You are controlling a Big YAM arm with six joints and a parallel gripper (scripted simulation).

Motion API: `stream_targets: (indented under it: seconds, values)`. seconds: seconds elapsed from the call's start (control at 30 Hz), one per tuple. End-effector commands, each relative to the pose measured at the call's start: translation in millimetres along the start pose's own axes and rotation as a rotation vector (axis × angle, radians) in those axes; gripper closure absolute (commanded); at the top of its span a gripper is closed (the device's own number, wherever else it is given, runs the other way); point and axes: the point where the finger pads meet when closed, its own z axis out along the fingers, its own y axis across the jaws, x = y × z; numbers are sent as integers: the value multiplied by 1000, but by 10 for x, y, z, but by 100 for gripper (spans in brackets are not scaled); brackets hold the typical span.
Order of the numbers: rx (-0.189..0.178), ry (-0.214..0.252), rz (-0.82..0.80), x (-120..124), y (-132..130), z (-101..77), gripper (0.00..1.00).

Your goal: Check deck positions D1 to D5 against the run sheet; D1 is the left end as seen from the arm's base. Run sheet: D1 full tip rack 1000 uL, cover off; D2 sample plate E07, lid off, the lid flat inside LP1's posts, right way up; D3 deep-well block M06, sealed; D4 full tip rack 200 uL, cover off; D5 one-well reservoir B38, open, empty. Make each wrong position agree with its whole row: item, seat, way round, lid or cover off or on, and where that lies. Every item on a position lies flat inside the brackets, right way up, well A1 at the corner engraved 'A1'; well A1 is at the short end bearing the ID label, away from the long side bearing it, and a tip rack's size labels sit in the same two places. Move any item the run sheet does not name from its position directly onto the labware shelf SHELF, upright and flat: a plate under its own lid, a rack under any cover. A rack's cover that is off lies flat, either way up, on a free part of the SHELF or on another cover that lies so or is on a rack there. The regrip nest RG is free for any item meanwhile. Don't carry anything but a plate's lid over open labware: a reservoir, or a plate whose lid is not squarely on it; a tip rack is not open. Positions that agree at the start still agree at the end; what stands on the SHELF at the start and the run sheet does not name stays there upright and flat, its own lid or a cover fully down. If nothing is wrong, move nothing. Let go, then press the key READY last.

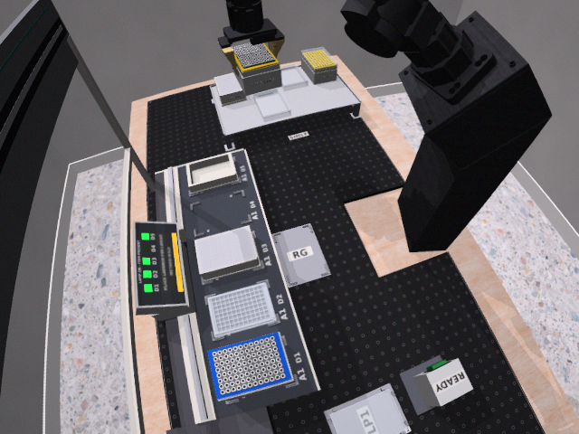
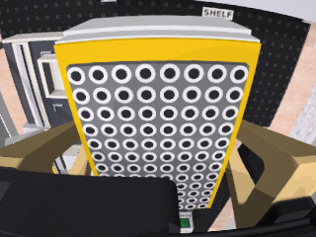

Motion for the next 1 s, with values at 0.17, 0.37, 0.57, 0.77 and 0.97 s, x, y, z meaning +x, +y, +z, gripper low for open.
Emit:
stream_targets:
  seconds: [0.17, 0.37, 0.57, 0.77, 0.97]
  values:
    - [-6, -40, -167, -124, 46, -93, 100]
    - [-4, -40, -287, -123, 48, -93, 100]
    - [-3, -40, -367, -123, 48, -93, 100]
    - [-1, -40, -487, -123, 50, -93, 100]
    - [1, -40, -608, -122, 50, -92, 100]
